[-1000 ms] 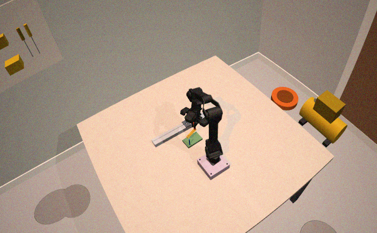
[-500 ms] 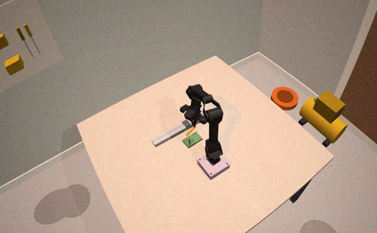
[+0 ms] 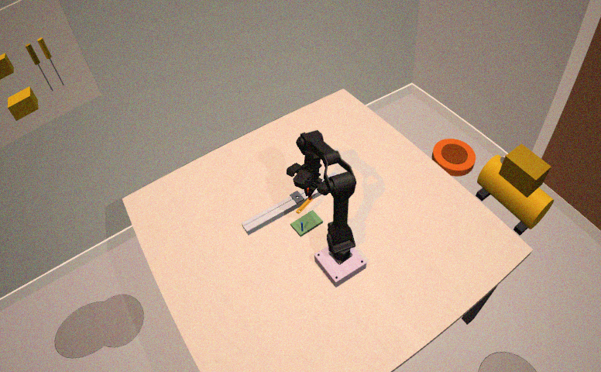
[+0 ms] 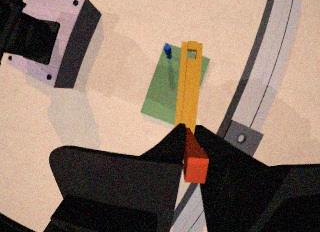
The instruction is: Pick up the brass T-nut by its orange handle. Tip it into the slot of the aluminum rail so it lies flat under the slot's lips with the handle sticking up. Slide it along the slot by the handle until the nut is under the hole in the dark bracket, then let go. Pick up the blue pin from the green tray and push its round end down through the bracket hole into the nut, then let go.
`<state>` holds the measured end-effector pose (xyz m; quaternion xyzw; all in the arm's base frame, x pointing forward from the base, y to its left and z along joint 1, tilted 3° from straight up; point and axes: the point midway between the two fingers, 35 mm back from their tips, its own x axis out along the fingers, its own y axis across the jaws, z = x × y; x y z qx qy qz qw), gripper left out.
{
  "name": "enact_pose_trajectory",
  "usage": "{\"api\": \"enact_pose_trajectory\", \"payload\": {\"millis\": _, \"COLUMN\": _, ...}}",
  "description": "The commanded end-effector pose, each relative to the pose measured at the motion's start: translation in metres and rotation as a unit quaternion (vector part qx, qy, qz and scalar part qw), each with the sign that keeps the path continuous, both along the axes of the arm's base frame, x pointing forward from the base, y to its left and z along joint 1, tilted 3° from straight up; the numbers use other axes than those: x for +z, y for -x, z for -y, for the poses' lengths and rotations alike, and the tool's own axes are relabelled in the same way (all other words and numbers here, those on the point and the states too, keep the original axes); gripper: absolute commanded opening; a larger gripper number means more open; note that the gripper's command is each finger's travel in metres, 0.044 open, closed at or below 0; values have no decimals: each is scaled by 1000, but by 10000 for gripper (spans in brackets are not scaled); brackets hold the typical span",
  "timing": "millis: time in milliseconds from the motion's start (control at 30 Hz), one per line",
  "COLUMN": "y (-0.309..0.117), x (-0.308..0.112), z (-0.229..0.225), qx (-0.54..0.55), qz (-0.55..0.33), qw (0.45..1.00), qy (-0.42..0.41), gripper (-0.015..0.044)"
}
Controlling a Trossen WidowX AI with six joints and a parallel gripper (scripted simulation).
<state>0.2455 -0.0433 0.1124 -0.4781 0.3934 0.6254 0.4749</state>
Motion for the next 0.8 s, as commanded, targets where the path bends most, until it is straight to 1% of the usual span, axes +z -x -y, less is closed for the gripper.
{"api": "enact_pose_trajectory", "payload": {"millis": 0, "y": -5, "x": 2, "z": 4, "qx": -9, "qz": 1, "qw": 1000, "qy": 1, "gripper": -150}}
{"api": "enact_pose_trajectory", "payload": {"millis": 767, "y": -29, "x": 6, "z": 29, "qx": -55, "qz": 0, "qw": 998, "qy": 4, "gripper": -150}}
